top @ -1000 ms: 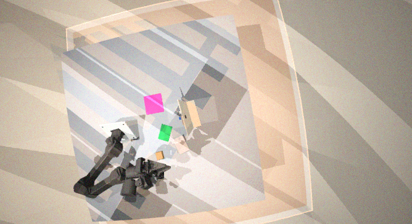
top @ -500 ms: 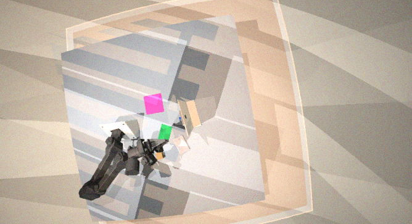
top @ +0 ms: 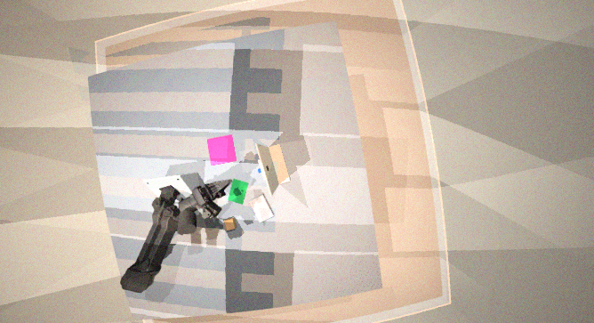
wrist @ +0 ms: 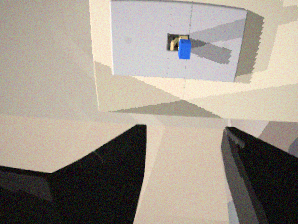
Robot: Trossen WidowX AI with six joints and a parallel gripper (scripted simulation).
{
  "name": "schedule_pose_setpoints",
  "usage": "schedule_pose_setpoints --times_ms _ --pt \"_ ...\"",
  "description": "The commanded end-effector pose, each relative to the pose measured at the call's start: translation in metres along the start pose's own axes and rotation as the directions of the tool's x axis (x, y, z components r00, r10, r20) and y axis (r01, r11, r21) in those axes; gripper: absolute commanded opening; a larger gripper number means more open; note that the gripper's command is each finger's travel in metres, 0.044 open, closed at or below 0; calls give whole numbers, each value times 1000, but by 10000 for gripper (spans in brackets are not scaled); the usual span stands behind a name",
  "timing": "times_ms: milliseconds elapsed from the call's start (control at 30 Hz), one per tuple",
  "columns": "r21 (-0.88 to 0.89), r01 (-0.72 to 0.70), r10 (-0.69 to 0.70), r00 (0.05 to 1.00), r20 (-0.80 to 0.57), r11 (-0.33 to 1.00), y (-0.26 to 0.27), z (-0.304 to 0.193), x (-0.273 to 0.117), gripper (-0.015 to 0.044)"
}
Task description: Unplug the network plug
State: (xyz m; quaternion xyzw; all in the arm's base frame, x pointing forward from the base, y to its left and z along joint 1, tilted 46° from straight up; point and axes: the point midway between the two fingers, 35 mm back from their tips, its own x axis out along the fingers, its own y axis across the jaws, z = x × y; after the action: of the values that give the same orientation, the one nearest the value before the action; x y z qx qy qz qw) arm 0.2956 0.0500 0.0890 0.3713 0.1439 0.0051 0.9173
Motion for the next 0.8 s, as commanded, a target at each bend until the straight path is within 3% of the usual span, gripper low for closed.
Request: schedule_pose_setpoints --times_ms 0,767 --pt "24 12 -12 1000 -11 1000 -5 -6 -2 156" --pt "23 10 -9 1000 -9 1000 -6 9 56 156"
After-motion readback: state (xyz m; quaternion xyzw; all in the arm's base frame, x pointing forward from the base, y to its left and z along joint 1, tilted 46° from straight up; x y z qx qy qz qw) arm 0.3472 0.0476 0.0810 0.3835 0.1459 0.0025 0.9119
